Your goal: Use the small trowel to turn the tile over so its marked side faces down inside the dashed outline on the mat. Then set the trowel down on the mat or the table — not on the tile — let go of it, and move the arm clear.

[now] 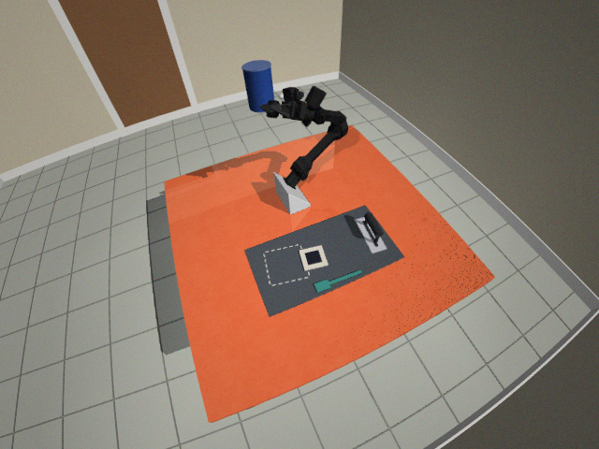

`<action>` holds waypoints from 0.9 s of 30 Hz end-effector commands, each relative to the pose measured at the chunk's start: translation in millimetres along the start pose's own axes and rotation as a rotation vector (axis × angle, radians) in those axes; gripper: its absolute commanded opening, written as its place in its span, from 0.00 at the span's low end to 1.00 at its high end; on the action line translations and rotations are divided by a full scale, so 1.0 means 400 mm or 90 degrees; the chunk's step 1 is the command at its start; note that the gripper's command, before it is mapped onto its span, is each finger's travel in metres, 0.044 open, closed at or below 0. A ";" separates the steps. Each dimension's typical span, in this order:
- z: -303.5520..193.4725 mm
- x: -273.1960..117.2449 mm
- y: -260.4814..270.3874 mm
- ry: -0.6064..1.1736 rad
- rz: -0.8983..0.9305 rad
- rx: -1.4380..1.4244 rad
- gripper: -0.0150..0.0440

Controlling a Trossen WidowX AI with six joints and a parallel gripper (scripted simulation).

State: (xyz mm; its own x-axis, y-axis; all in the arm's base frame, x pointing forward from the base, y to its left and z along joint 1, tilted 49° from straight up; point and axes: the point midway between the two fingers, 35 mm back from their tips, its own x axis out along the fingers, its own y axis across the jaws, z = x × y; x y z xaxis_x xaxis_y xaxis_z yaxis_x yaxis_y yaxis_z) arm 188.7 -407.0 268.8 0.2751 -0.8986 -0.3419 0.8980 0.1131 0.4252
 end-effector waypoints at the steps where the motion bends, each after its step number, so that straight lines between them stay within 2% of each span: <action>1: -0.061 0.000 0.079 0.067 0.048 -0.040 0.71; 17: -0.278 -0.079 0.331 0.271 0.208 -0.162 0.71; 27: -0.441 -0.187 0.461 0.431 0.308 -0.264 0.71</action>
State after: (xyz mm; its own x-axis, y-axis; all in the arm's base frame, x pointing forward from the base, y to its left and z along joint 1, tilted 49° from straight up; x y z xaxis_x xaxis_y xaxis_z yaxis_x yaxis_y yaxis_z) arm 376.7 -270.9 231.4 0.6652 -0.3838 -0.6405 0.7014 0.6152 0.3599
